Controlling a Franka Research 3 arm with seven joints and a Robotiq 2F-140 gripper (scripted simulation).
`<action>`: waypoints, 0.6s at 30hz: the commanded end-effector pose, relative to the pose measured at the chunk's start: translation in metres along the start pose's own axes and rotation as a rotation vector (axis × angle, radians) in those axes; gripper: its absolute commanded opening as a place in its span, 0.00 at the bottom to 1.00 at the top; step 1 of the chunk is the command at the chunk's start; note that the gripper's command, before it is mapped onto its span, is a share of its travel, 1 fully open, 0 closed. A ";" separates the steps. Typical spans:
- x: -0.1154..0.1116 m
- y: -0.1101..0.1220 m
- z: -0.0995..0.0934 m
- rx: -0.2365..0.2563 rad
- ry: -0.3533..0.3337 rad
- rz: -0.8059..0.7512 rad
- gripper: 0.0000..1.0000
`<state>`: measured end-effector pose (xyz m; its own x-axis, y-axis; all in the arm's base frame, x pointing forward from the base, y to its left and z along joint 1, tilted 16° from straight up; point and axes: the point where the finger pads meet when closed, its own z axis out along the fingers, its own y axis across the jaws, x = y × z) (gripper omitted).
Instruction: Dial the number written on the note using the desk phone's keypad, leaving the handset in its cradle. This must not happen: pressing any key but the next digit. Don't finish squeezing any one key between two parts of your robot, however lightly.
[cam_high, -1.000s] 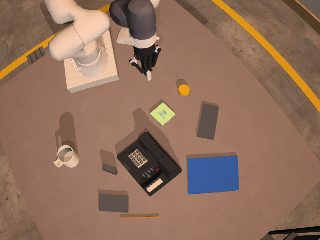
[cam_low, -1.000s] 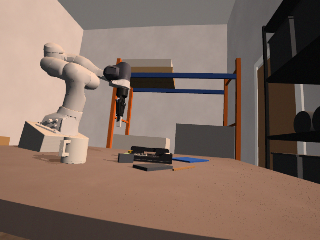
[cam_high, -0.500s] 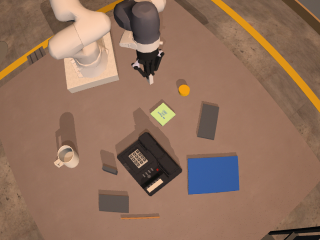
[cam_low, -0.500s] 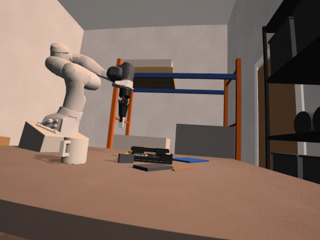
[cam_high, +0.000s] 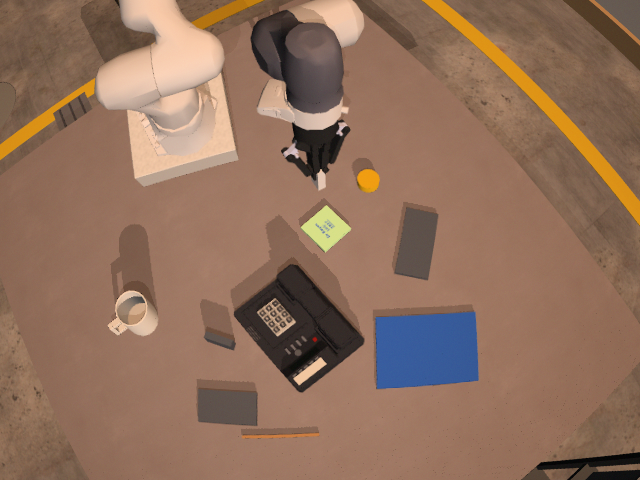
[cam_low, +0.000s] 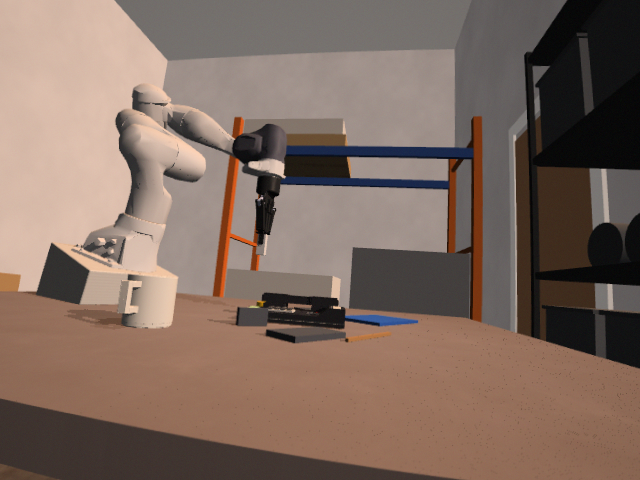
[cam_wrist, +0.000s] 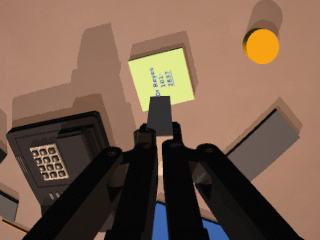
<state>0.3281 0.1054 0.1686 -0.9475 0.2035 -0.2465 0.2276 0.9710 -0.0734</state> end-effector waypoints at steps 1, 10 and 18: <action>-0.029 0.001 0.000 0.005 -0.015 -0.061 0.00; -0.072 0.004 0.000 0.005 -0.015 -0.061 0.00; -0.107 0.006 -0.001 0.005 -0.015 -0.061 0.00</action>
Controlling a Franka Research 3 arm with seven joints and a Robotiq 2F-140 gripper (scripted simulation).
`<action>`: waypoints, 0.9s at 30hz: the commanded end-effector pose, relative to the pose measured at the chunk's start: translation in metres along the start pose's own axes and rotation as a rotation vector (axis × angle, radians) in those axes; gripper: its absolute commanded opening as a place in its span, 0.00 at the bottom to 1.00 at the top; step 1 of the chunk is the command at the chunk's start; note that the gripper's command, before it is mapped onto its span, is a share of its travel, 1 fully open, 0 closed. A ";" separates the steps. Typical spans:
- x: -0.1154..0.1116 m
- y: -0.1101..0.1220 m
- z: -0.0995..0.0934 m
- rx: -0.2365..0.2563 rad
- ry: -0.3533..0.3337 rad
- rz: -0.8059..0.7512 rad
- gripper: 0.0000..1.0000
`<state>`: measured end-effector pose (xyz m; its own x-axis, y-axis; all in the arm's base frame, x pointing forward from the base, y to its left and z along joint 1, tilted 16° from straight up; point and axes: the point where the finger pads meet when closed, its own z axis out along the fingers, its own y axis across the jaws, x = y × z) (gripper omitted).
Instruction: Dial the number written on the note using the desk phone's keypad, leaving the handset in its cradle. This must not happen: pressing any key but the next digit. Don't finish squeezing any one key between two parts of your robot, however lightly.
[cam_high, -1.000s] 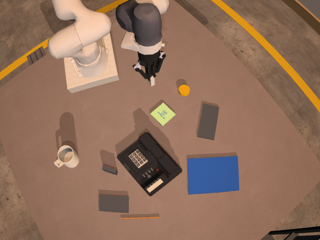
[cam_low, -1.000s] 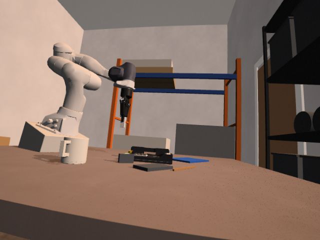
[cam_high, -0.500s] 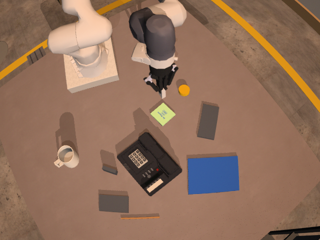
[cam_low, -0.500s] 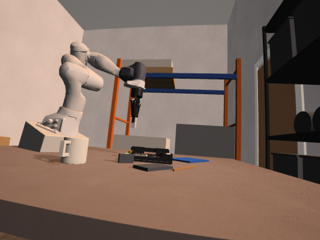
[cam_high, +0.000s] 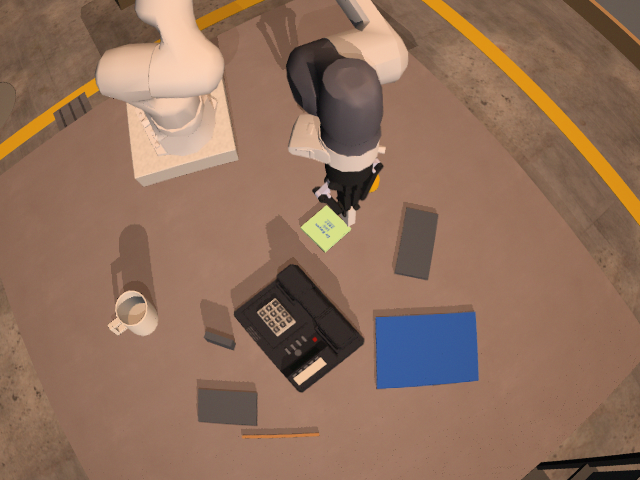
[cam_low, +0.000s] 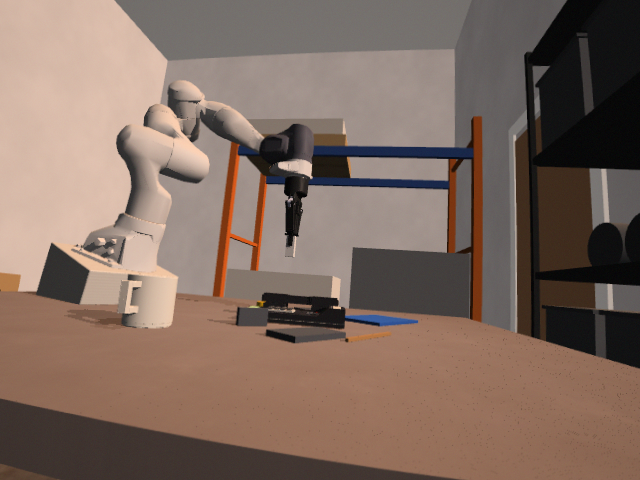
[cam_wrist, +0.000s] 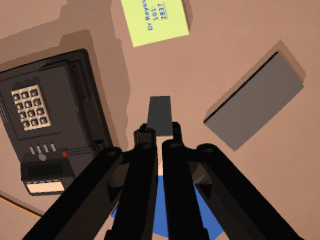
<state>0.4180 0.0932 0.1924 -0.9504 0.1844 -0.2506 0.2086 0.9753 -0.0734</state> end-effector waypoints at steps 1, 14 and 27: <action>-0.016 -0.001 0.000 0.009 -0.009 -0.042 0.00; -0.027 -0.001 0.000 0.009 -0.009 -0.042 0.00; -0.027 -0.001 0.000 0.009 -0.009 -0.042 0.00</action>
